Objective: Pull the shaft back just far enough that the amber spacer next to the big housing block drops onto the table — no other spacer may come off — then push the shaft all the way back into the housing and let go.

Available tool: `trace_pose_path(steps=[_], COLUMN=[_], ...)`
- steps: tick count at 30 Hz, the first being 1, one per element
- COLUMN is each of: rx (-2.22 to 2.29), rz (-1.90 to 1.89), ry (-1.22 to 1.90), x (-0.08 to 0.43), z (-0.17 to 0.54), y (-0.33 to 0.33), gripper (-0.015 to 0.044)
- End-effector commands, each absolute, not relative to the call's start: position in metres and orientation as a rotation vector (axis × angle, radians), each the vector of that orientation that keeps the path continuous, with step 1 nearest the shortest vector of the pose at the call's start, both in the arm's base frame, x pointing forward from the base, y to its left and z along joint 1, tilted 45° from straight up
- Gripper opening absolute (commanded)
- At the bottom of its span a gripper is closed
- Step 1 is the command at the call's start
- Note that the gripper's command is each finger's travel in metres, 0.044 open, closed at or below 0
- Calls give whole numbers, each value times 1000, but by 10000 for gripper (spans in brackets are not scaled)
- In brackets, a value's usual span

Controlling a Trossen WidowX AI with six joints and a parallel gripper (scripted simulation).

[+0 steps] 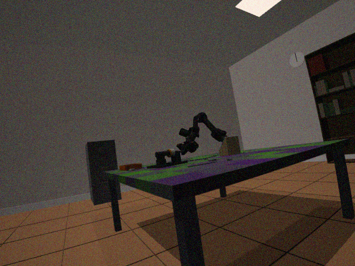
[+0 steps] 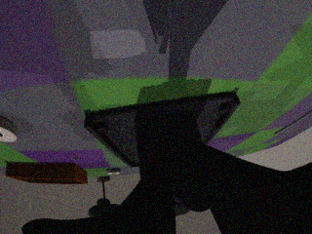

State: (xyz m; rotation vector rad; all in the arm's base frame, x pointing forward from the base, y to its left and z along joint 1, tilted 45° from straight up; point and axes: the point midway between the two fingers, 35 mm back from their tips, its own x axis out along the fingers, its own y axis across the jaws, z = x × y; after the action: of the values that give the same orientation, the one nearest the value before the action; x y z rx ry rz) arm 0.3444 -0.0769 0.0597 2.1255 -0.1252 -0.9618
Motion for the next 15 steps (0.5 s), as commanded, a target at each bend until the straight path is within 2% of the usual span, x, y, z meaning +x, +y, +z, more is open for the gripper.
trace_pose_path(steps=[1, 15], rx=[2122, 2122], rz=[-960, -960], ry=[-124, -124], x=[344, 342], z=[60, 60], y=[-77, -77], gripper=[0, 0])
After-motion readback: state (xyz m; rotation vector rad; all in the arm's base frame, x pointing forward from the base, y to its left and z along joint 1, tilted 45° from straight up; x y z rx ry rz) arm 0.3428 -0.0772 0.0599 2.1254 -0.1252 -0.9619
